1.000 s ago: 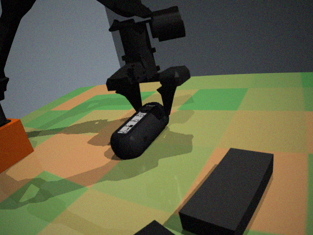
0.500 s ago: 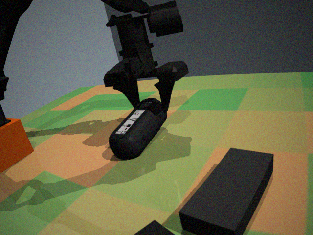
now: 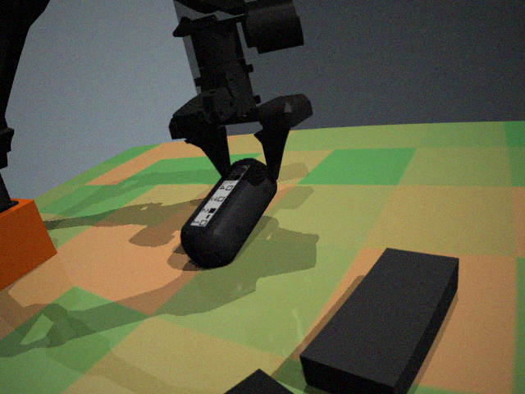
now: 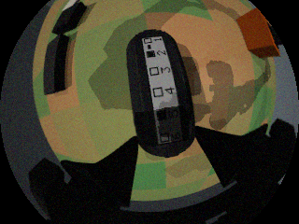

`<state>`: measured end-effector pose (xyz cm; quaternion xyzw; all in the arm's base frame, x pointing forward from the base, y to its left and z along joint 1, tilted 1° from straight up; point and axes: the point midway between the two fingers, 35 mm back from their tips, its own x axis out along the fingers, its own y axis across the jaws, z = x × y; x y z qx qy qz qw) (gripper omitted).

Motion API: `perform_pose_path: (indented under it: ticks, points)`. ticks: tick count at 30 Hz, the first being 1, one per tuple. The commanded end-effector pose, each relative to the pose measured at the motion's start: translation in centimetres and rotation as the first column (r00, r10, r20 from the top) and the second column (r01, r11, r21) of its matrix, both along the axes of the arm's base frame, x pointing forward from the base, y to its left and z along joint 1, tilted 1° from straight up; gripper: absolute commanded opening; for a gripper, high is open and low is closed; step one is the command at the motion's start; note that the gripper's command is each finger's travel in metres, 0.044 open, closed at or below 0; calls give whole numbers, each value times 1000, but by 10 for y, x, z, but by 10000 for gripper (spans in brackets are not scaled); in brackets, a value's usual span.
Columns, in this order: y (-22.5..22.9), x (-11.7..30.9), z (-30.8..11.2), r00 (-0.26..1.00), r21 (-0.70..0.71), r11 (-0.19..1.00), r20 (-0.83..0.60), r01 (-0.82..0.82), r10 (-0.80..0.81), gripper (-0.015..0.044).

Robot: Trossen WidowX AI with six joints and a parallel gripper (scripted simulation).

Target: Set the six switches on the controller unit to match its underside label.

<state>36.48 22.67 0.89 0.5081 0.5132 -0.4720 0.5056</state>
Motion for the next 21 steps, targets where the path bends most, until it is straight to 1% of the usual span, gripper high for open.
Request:
perform_pose_path:
  ticks: [1,21]
  points:
    - [-3,1,5,1000,-1,1000,5,-4,4,336]
    - [-13,1,18,1000,-2,1000,5,-4,4,336]
